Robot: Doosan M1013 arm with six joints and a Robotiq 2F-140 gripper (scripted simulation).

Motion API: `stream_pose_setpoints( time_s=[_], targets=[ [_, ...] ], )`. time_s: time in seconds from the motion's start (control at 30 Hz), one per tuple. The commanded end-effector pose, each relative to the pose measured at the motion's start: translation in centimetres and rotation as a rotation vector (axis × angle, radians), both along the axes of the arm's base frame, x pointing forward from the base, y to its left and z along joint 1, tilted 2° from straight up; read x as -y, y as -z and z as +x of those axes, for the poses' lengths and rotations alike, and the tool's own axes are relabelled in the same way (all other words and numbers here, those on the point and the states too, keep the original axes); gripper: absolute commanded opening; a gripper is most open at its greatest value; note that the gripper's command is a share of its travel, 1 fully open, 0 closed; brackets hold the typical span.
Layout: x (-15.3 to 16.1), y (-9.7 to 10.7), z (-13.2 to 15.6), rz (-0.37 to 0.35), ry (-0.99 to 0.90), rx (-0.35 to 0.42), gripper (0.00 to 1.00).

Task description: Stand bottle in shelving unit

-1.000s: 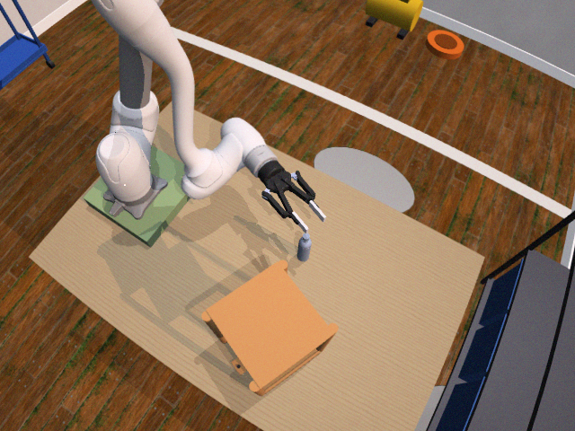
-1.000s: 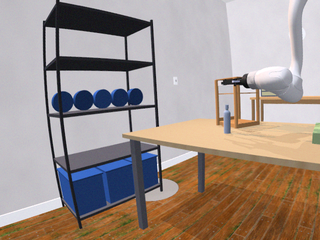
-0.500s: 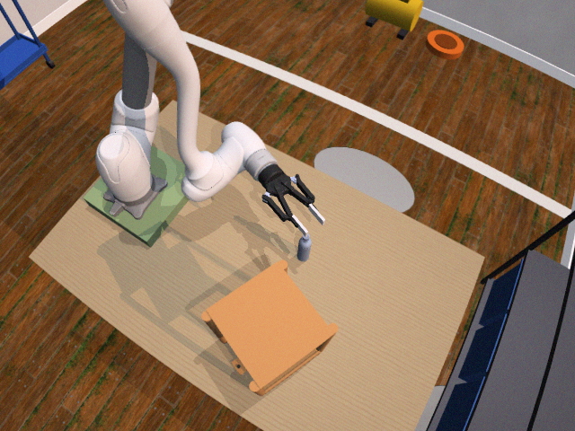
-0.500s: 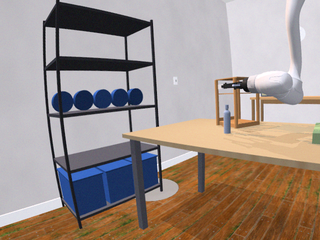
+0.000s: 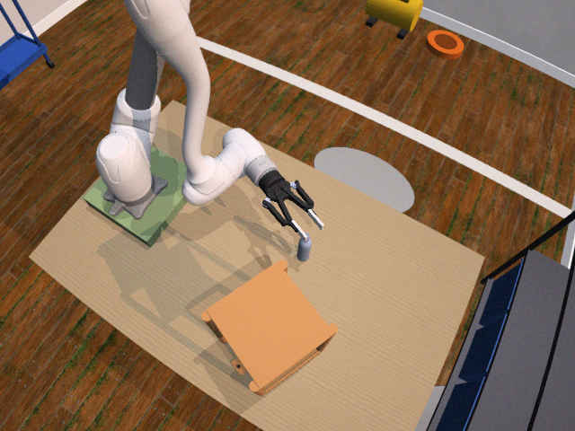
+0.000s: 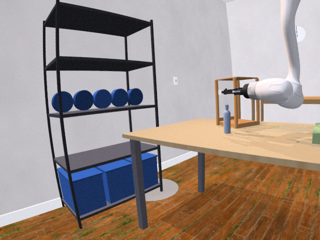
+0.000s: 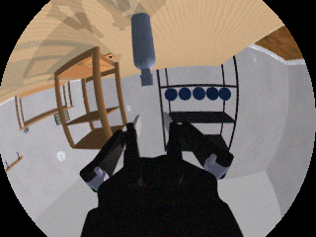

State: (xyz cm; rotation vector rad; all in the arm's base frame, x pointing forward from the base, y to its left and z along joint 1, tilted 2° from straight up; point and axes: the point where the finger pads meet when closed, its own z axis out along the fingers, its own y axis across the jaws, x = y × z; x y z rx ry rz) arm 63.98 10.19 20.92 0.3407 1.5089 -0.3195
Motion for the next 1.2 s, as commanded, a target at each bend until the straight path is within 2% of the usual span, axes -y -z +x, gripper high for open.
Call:
stream_pose_setpoints(
  time_s=[0.0, 0.9, 1.17],
  targets=[
    [0.0, 0.9, 0.0, 0.000, 0.000, 0.000, 0.35],
    [-0.1, 8.3, 0.3, 0.000, 0.000, 0.000, 0.35],
    [-0.1, 9.8, 0.4, 0.000, 0.000, 0.000, 0.35]
  ],
)
